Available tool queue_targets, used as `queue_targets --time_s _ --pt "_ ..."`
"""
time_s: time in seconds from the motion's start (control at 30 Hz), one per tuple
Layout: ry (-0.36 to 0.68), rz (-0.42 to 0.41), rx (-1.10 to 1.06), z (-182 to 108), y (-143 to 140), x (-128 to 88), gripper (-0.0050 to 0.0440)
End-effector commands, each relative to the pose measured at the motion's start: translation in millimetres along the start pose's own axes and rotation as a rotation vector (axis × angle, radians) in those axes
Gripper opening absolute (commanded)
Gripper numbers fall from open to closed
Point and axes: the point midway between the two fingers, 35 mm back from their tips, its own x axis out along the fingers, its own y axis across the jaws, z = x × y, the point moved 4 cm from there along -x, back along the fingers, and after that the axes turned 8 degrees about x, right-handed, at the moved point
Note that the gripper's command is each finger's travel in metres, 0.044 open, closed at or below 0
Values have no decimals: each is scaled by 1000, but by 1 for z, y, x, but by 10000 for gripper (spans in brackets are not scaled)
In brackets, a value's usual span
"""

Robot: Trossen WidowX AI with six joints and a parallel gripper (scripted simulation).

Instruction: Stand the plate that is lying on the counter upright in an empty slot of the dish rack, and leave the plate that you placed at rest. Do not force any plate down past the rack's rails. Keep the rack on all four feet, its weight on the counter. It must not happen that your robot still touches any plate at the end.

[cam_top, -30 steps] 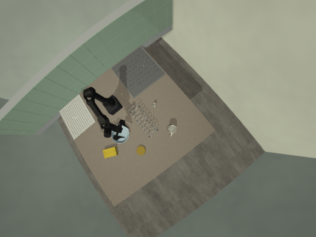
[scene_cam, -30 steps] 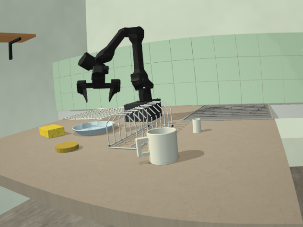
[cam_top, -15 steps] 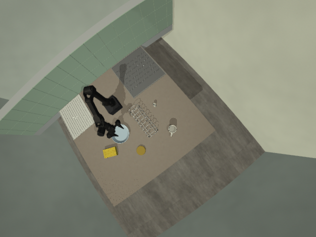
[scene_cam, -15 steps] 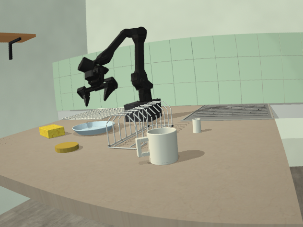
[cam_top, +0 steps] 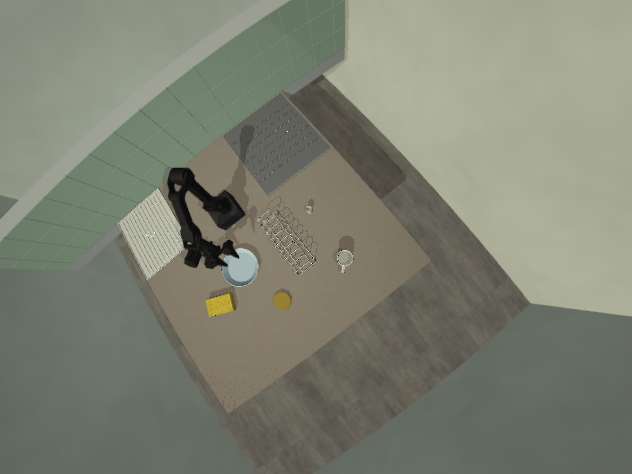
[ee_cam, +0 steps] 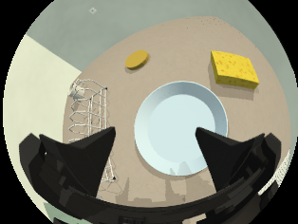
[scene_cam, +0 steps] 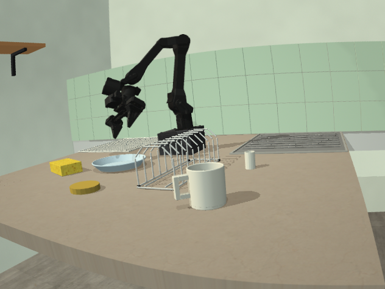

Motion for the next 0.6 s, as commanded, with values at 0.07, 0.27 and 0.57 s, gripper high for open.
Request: queue_targets --time_s 0.07,0.27,0.57 --pt "-12 -11 133 -10 -9 -9 440" --pt "-34 -29 339 -22 -22 -20 440" --pt "-76 -45 648 -42 -37 -34 440"
